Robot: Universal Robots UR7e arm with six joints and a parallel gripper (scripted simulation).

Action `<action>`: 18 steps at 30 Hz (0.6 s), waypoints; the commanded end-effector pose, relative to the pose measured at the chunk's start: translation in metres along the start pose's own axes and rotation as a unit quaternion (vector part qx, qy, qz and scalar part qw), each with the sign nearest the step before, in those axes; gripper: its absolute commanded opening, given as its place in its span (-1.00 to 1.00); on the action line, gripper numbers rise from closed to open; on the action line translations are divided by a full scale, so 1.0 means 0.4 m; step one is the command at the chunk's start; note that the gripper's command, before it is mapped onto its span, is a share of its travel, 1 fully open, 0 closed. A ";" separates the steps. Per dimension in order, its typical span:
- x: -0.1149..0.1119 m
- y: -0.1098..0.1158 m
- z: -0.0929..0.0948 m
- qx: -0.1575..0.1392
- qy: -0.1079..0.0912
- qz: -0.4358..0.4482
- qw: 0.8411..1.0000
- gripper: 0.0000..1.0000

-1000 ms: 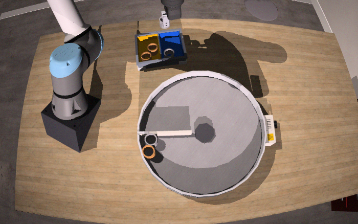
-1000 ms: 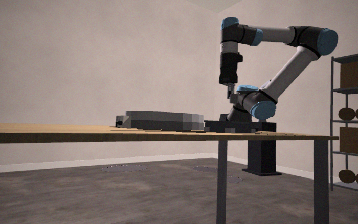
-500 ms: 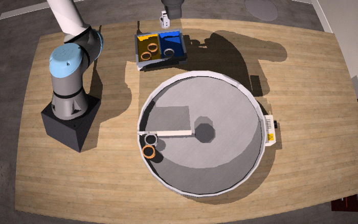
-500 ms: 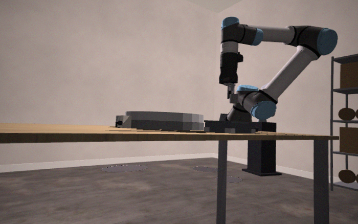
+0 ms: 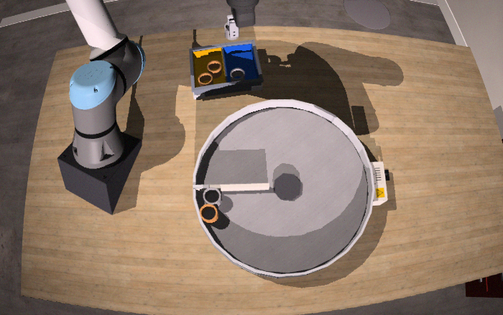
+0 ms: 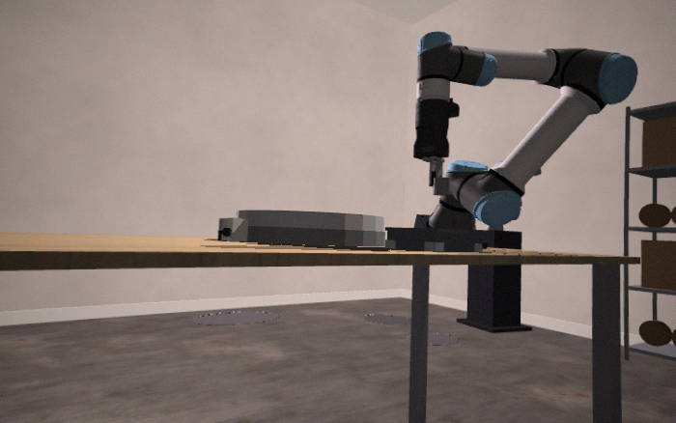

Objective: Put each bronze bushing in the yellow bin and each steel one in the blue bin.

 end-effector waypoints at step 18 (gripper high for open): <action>0.000 0.001 0.149 -0.001 -0.001 -0.001 1.000 -1.00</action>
Point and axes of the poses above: the point where the finger pads meet when closed, its own z axis out along the fingers, its own x axis across the jaws, y = z × x, the point moved 9 cm from there along -z, back along the fingers, and after that the axes turned 11 degrees about z, right-handed, at the moved point
